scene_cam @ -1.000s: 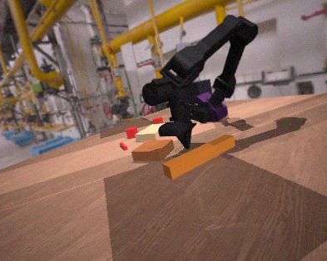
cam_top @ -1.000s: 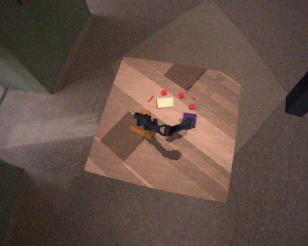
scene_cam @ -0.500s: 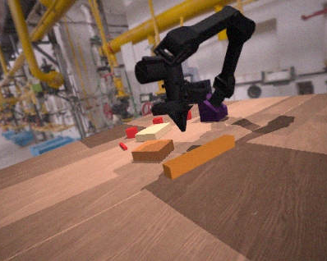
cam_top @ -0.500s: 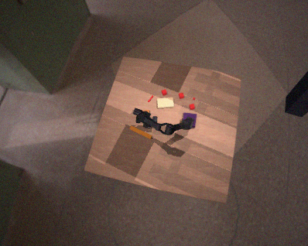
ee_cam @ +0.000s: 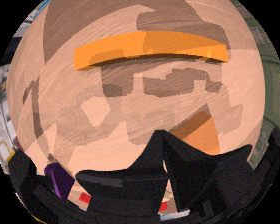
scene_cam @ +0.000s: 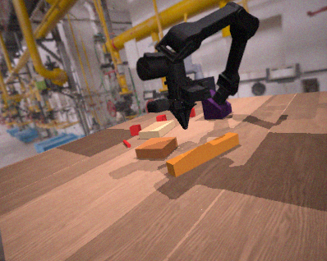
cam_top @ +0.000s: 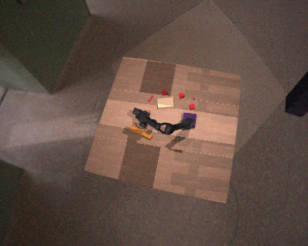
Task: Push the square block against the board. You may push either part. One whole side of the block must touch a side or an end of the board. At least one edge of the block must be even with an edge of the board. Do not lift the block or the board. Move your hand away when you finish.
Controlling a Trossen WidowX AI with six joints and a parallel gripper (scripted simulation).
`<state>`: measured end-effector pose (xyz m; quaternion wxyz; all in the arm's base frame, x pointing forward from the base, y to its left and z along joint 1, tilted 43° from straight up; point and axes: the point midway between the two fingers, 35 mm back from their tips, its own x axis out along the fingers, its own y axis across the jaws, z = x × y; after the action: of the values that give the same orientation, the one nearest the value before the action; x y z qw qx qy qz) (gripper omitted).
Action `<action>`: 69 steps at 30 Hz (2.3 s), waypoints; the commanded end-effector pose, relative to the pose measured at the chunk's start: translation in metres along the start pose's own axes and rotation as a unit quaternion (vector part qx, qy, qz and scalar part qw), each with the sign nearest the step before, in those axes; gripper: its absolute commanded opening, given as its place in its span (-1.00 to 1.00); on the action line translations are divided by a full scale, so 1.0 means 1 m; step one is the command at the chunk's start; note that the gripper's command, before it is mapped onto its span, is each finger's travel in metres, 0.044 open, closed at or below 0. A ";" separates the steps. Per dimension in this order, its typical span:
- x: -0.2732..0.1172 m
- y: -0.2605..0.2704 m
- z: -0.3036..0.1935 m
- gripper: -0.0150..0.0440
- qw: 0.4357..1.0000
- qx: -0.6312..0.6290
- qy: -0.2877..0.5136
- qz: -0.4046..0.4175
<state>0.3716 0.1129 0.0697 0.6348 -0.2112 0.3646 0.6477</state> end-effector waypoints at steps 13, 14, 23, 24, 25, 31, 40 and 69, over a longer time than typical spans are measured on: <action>0.001 -0.007 -0.002 -0.49 0.960 0.279 0.003 0.002; 0.001 -0.008 -0.002 -0.49 0.955 0.296 0.003 0.002; 0.001 -0.012 -0.002 -0.49 0.898 0.441 0.004 0.002; 0.001 -0.012 -0.002 -0.49 0.890 0.457 0.004 0.002; 0.001 -0.013 -0.002 -0.49 0.882 0.472 0.004 0.002; 0.001 -0.015 -0.002 -0.49 0.828 0.561 0.004 0.002; 0.001 -0.019 -0.003 -0.49 0.730 0.683 0.005 0.001; 0.036 -0.028 -0.003 -0.49 0.449 0.893 0.006 0.000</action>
<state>0.3944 0.1286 0.0429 0.5000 0.4417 0.7449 0.0048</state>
